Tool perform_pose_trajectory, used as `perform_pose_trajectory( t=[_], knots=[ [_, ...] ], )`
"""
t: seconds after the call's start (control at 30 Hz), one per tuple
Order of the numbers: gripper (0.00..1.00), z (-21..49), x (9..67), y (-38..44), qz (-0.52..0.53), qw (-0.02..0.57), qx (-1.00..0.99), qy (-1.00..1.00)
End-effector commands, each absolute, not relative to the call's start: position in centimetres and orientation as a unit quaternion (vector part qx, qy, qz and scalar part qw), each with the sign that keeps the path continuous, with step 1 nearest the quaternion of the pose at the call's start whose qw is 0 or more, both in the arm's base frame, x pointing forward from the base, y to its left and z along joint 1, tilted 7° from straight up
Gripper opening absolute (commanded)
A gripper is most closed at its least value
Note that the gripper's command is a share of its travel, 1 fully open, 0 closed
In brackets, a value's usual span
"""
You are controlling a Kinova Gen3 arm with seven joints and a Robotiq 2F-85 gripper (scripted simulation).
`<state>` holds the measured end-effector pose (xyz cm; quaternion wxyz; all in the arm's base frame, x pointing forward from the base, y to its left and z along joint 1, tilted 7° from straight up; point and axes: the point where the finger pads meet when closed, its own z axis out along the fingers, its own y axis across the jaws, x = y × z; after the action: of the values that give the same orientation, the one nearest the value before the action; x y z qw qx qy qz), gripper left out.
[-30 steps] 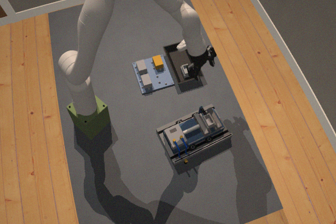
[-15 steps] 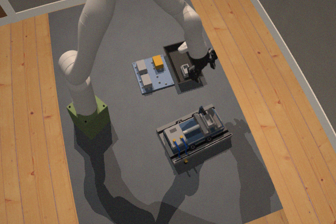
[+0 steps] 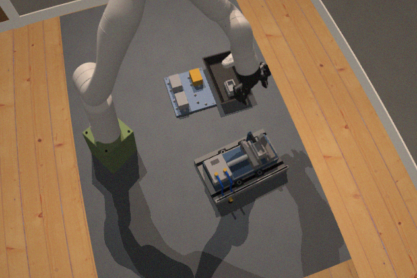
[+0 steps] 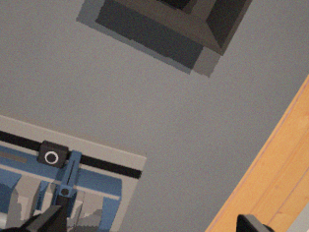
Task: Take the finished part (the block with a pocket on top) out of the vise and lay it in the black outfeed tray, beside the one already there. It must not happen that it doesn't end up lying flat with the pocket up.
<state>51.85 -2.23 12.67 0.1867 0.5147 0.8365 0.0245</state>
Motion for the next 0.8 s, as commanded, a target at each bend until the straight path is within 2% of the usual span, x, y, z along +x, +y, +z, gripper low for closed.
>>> perform_pose_trajectory(
  t=[0.0, 0.77],
  knots=[
    [1.00, 12.7, 51.9, -2.9, 0.027, 0.183, 0.520, 0.834],
    [1.00, 12.3, 51.7, -4.2, 0.029, 0.168, 0.531, 0.830]
  ],
)
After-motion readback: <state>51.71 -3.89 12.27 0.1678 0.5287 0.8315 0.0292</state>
